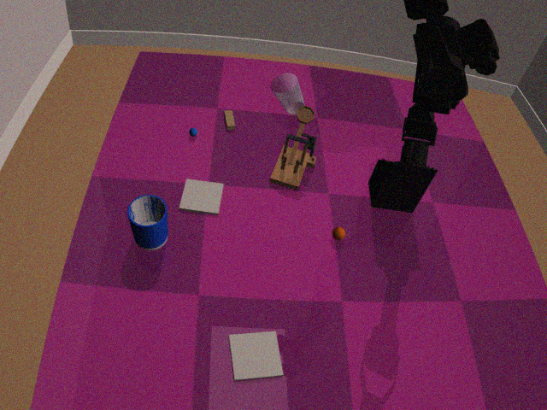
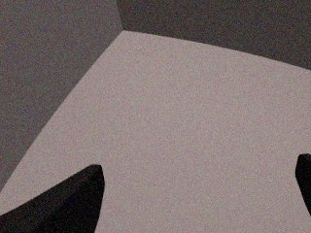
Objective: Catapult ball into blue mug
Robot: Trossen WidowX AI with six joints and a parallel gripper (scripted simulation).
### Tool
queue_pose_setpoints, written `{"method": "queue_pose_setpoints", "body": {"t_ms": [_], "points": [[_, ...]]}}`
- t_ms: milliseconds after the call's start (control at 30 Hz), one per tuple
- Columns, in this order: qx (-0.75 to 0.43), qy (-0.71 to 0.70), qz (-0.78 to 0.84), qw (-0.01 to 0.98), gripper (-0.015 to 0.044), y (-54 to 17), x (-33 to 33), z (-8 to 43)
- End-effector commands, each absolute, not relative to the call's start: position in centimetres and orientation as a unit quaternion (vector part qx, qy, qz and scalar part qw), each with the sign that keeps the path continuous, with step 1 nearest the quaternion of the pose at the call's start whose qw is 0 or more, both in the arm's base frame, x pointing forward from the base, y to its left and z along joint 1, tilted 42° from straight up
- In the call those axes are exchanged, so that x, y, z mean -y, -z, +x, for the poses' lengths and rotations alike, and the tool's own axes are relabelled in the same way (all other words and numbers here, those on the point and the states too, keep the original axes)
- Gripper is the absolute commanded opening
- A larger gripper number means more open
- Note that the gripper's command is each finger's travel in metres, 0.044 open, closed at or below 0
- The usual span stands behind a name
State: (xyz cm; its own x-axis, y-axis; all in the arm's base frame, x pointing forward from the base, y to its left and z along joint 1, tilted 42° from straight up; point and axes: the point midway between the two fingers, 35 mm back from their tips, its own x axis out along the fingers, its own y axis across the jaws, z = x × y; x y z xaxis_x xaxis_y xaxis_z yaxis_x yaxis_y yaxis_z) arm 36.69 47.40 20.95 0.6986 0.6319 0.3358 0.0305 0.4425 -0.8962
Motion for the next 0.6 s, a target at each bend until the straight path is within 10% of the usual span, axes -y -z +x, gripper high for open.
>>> {"method": "queue_pose_setpoints", "body": {"t_ms": [0, 567], "points": [[0.335, -0.193, -0.493, 0.78, 0.0426, -20.9, -47.3, 36.8], [0.082, -0.192, -0.6, 0.772, 0.044, -14.7, -36.2, 46.9]]}}
